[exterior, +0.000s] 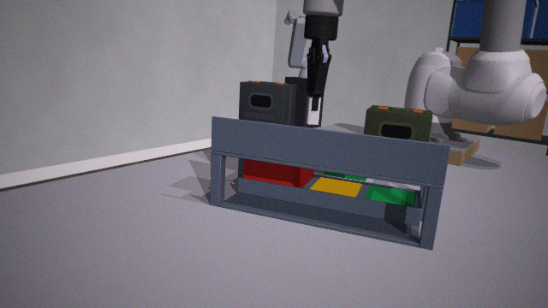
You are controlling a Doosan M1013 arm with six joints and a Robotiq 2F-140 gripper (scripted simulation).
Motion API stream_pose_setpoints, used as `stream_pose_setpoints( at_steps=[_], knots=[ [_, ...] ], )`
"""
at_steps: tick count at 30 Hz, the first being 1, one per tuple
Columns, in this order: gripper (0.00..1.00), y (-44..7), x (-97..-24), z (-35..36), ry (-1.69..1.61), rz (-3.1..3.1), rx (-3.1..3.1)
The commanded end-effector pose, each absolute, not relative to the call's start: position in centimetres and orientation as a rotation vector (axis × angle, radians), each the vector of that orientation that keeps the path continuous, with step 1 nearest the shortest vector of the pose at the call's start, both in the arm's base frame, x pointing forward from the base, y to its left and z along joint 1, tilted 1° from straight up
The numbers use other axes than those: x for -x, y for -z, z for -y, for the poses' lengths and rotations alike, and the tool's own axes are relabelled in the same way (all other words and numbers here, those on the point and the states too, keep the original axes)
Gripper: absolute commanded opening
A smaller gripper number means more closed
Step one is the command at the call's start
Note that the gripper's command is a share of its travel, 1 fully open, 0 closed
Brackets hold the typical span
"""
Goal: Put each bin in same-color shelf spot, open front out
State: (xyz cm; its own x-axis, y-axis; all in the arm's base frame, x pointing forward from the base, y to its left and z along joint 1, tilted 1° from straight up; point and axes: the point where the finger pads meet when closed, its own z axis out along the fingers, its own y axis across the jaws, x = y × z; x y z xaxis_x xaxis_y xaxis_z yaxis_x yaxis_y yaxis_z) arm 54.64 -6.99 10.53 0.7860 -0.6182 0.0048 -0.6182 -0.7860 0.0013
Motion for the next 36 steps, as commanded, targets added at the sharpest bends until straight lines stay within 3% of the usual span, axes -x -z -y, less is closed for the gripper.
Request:
stream_pose_setpoints(
  at_steps=[1, 26, 36],
  knots=[
    [0.1, -11.2, -53.4, 6.8, -0.005, 0.784, -3.052],
    [0.1, -14.0, -46.7, 5.6, -0.011, -0.555, -3.1],
    [0.1, -14.1, -46.4, 5.5, -0.011, -0.605, -3.09]
  ],
)
